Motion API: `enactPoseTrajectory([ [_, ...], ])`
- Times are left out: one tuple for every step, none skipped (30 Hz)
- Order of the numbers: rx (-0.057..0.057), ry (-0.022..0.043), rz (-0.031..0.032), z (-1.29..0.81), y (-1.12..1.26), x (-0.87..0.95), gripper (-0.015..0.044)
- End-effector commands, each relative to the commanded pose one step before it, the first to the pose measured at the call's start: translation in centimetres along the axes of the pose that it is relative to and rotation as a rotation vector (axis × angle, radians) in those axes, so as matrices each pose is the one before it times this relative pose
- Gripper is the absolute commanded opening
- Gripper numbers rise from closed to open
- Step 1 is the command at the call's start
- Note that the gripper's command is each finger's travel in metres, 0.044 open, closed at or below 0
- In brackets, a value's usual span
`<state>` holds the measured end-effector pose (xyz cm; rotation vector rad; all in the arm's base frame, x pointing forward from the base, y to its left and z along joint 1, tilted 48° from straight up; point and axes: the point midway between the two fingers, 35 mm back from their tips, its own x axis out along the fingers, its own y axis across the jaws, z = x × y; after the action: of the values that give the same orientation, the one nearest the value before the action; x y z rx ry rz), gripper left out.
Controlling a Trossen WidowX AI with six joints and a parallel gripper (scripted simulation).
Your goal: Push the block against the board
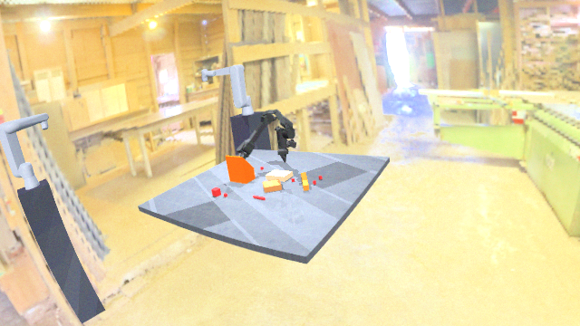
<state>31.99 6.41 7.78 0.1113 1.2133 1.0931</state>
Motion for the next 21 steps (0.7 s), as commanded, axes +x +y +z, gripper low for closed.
enactPoseTrajectory([
  [0.1217,0.00461,-0.00463,-0.401,-1.948,0.382,0.0],
  [0.0342,0.00032,-0.00003,-0.09,-0.526,0.111,0.0],
  [0.0342,0.00031,0.0,-0.08,-0.529,0.114,0.0],
  [0.0342,0.00029,0.00004,-0.071,-0.531,0.117,0.0],
  [0.0342,0.00029,0.00008,-0.062,-0.533,0.12,0.0],
  [0.0341,0.00028,0.00012,-0.053,-0.534,0.122,0.0],
  [0.0341,0.00028,0.00016,-0.043,-0.536,0.125,0.0],
  [0.0341,0.00027,0.0002,-0.034,-0.537,0.128,0.0],
  [0.0341,0.00028,0.00024,-0.025,-0.538,0.131,0.0],
  [0.0341,0.00028,0.00028,-0.015,-0.539,0.134,0.0],
  [0.0341,0.00028,0.00032,-0.006,-0.54,0.137,0.0],
  [0.0341,0.00029,0.00036,0.004,-0.54,0.14,0.0],
  [0.0341,0.0003,0.00039,0.013,-0.541,0.143,0.0],
  [0.0341,0.00031,0.00043,0.023,-0.541,0.146,0.0],
  [0.0341,0.00033,0.00047,0.032,-0.54,0.149,0.0],
  [0.034,0.00035,0.00051,0.042,-0.54,0.152,0.0],
  [0.034,0.00037,0.00055,0.052,-0.54,0.155,0.0],
  [0.034,0.00039,0.00058,0.061,-0.539,0.159,0.0],
  [0.034,0.00041,0.00062,0.071,-0.538,0.162,0.0],
  [0.034,0.00044,0.00066,0.08,-0.537,0.165,0.0],
  [0.034,0.00047,0.00069,0.089,-0.535,0.168,0.0],
])
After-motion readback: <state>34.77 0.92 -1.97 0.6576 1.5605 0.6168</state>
